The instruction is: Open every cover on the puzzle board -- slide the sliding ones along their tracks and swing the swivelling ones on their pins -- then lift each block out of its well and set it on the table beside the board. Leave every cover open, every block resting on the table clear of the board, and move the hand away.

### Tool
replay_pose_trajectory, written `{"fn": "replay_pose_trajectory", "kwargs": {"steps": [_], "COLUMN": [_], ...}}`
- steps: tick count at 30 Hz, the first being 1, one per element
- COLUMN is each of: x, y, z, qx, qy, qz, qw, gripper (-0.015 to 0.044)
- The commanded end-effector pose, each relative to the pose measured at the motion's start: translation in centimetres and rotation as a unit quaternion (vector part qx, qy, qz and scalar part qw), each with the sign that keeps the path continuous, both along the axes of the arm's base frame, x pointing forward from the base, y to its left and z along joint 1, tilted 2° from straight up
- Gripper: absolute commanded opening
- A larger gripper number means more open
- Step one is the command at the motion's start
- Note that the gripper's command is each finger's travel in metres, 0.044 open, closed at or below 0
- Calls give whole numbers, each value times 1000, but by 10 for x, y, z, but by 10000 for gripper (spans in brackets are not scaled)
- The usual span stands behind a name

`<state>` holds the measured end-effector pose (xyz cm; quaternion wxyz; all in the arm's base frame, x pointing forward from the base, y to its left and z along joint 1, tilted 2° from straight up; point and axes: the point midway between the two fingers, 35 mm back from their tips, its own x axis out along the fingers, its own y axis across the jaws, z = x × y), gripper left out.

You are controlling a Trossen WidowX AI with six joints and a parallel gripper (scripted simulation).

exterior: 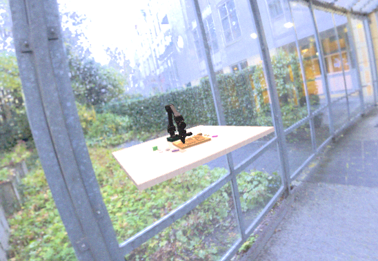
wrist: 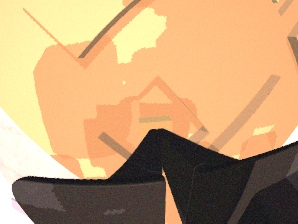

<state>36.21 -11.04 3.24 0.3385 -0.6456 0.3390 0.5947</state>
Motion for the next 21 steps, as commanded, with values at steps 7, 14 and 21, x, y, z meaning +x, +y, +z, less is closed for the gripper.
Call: {"fn": "replay_pose_trajectory", "kwargs": {"steps": [7,14,21], "x": [-1,-1,-1], "y": [1,1,1], "z": [-1,-1,-1], "qx": [3,3,3], "qy": [1,1,1], "qz": [3,3,3], "qw": [1000,1000,1000], "gripper": [0,0,0]}}
